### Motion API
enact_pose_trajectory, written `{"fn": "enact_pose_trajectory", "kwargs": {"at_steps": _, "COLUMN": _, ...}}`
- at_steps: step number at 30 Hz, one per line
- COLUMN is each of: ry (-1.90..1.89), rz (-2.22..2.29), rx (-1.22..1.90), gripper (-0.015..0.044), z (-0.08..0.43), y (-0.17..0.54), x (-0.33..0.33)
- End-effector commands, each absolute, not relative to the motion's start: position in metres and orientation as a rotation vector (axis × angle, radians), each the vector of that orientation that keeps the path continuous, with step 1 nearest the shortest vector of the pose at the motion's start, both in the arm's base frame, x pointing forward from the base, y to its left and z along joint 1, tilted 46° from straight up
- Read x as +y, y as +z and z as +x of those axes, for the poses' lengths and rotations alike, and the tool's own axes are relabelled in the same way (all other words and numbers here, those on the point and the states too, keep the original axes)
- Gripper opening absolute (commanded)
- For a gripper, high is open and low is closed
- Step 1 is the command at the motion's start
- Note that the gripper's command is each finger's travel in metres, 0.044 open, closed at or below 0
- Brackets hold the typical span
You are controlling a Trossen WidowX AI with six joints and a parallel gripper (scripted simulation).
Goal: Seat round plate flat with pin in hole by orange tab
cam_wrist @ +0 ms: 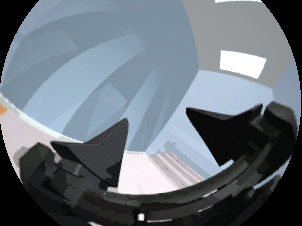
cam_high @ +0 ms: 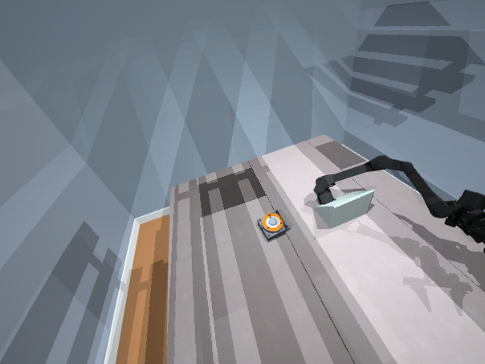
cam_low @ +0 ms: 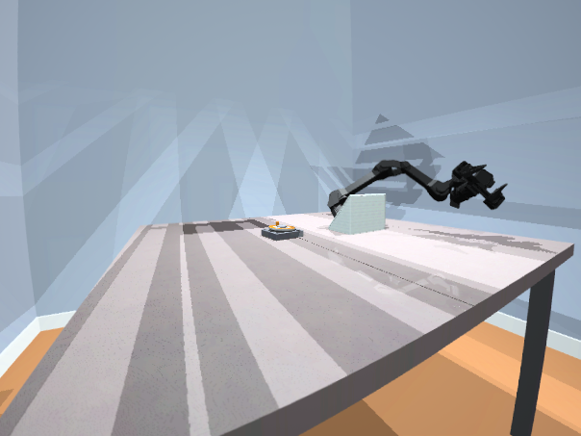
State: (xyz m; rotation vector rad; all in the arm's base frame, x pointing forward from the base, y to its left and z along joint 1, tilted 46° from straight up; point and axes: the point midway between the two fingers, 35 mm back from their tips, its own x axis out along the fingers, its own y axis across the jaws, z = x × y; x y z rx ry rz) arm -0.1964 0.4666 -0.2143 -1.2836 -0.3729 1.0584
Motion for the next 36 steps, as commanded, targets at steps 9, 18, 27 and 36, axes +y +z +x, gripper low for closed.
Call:
{"fn": "enact_pose_trajectory", "kwargs": {"at_steps": 9, "ry": 0.903, "rz": -1.296, "rx": -0.122, "gripper": 0.0164, "z": -0.086, "y": -0.180, "x": 0.505}}
{"fn": "enact_pose_trajectory", "kwargs": {"at_steps": 18, "ry": 0.690, "rz": -1.284, "rx": 0.164, "gripper": 0.0000, "z": 0.050, "y": -0.133, "x": 0.502}}
{"fn": "enact_pose_trajectory", "kwargs": {"at_steps": 27, "ry": 0.444, "rz": -1.197, "rx": 0.457, "gripper": 0.0000, "z": 0.179, "y": -0.082, "x": 0.445}}
{"fn": "enact_pose_trajectory", "kwargs": {"at_steps": 36, "ry": 0.171, "rz": -1.106, "rx": 0.746, "gripper": 0.0000, "z": 0.282, "y": -0.033, "x": 0.344}}
